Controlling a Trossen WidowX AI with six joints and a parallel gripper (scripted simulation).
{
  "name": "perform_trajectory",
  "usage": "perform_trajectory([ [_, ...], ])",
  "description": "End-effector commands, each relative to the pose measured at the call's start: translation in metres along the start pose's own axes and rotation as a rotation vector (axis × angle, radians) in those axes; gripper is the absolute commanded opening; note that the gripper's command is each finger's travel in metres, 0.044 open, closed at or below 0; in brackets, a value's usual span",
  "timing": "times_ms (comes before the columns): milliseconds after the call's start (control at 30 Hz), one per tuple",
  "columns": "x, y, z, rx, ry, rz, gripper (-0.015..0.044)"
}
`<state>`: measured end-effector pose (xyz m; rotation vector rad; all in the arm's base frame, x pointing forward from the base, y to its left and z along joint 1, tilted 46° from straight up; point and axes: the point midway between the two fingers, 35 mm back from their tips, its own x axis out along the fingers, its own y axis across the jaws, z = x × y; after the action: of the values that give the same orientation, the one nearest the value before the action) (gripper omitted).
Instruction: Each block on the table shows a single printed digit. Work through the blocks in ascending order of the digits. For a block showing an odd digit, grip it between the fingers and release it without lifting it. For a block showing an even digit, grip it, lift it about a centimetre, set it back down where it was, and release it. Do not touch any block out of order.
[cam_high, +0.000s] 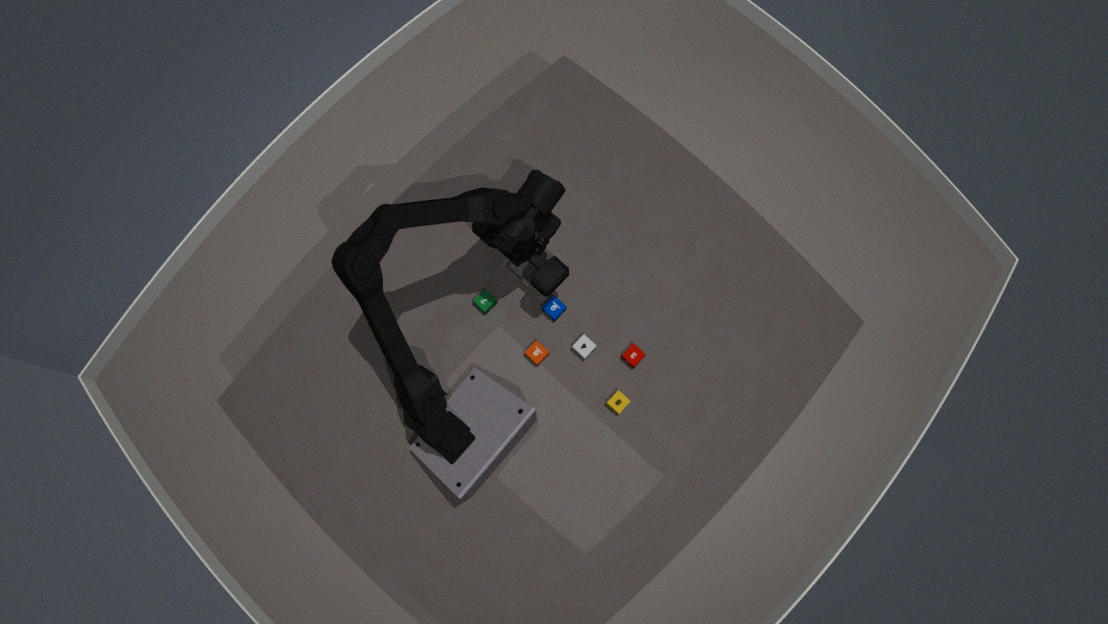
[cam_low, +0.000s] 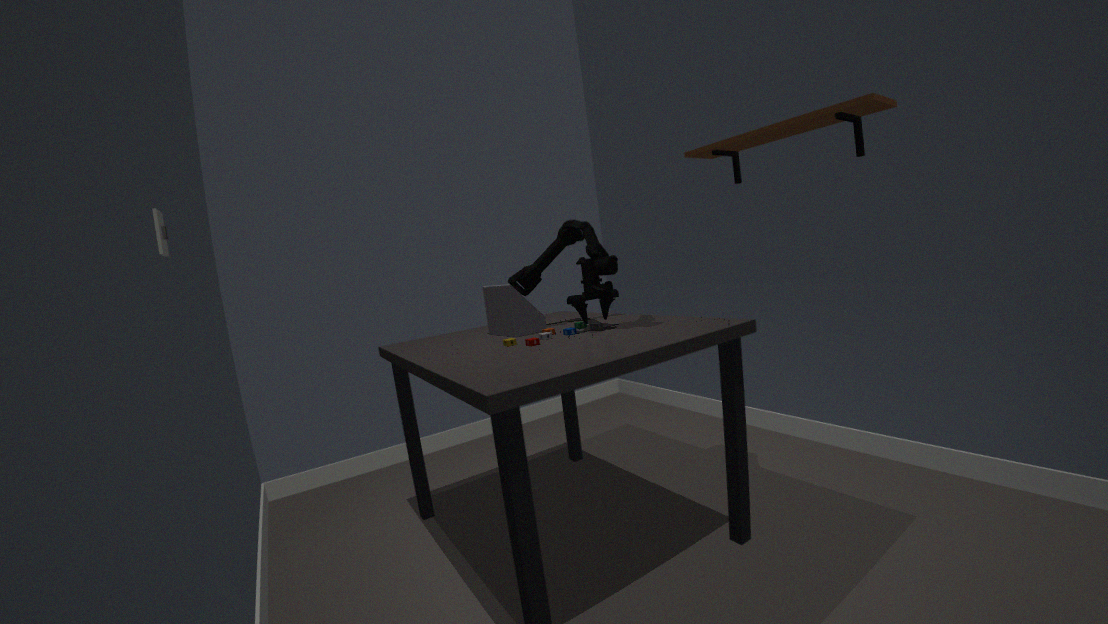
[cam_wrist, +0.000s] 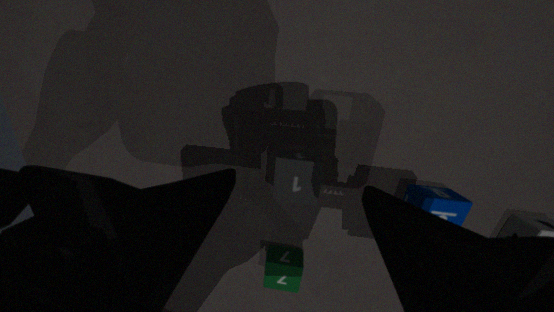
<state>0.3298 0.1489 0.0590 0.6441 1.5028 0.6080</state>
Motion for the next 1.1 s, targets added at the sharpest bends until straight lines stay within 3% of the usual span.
perform_trajectory([
  [0,0.007,0.000,-0.001,0.008,0.003,0.003,0.0400],
  [267,0.018,0.000,-0.001,0.008,0.003,0.004,0.0400],
  [633,0.018,0.000,-0.001,0.008,0.003,0.004,0.0120],
  [1067,0.018,0.000,-0.001,0.008,0.003,0.004,0.0120],
])
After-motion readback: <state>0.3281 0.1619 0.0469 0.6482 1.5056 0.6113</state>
